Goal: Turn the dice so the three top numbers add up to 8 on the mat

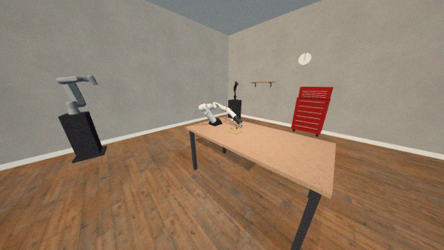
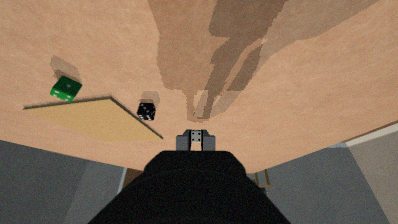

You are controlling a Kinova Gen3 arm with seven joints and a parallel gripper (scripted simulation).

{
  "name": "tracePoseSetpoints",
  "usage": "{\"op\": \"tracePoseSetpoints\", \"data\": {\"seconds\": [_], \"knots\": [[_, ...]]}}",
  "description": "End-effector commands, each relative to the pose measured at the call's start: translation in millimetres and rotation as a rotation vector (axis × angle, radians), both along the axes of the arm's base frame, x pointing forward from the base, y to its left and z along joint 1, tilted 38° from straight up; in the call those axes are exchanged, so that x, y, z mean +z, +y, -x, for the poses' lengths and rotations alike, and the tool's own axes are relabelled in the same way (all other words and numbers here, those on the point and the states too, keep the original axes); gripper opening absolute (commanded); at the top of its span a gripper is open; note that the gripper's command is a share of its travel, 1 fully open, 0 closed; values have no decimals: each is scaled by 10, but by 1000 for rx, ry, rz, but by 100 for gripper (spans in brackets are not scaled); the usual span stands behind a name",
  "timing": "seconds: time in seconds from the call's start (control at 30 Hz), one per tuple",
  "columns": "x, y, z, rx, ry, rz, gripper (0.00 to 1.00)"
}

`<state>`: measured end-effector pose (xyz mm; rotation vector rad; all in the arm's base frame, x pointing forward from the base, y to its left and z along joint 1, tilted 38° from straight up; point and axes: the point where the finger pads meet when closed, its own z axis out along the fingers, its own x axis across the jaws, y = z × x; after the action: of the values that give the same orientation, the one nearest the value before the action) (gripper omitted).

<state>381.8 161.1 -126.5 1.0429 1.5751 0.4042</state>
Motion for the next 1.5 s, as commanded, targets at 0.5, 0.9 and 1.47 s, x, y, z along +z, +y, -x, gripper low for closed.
{"op": "tracePoseSetpoints", "data": {"seconds": [0.5, 0.9, 1.47], "knots": [[-31, 22, -9, 9, -5, -6, 34], [-83, -18, -15, 9, -5, -6, 34], [-95, -27, -16, 9, -4, -6, 34]]}}
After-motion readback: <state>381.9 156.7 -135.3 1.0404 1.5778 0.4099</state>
